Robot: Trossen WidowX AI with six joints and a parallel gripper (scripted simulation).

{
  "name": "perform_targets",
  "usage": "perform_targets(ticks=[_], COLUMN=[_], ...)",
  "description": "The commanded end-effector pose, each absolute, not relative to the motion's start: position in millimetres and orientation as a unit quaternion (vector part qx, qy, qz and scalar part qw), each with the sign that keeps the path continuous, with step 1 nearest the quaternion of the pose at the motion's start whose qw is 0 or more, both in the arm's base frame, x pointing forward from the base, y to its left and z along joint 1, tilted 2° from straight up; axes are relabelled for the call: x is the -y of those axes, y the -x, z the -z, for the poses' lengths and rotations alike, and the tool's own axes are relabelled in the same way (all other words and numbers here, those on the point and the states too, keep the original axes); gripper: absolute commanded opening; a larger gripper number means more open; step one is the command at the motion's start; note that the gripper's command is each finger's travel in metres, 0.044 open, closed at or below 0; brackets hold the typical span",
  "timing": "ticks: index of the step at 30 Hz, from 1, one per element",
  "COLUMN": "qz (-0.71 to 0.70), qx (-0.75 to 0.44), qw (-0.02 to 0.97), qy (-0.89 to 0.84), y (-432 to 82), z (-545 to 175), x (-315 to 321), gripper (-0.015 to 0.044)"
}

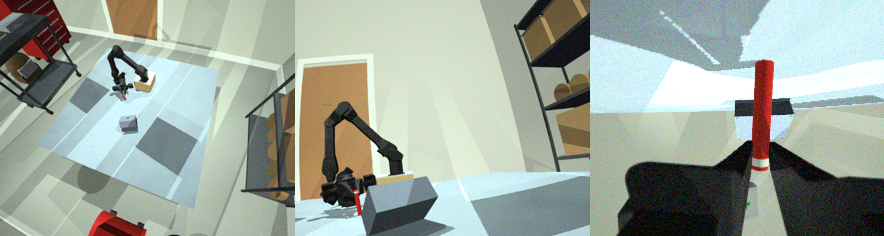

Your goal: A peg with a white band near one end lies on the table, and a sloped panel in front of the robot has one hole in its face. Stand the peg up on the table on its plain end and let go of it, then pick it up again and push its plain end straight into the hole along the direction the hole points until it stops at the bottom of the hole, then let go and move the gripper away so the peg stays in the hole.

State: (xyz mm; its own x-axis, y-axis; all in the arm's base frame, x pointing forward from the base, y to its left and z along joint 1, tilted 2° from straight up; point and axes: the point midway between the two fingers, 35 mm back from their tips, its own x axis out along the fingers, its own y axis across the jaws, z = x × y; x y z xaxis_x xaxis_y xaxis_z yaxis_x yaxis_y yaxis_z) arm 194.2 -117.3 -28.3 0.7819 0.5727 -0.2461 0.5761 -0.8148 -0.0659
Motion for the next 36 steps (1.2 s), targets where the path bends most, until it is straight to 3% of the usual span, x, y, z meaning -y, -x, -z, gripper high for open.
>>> perform_targets(ticks=[1,36], qz=[0.128,0.121], qx=[-0.304,-0.289], qw=[0.006,-0.012], qy=[-0.944,-0.95], y=[-193.1,-191.2], z=[29.5,30.8], x=[116.9,118.5], gripper=[0.0049,0.0049])
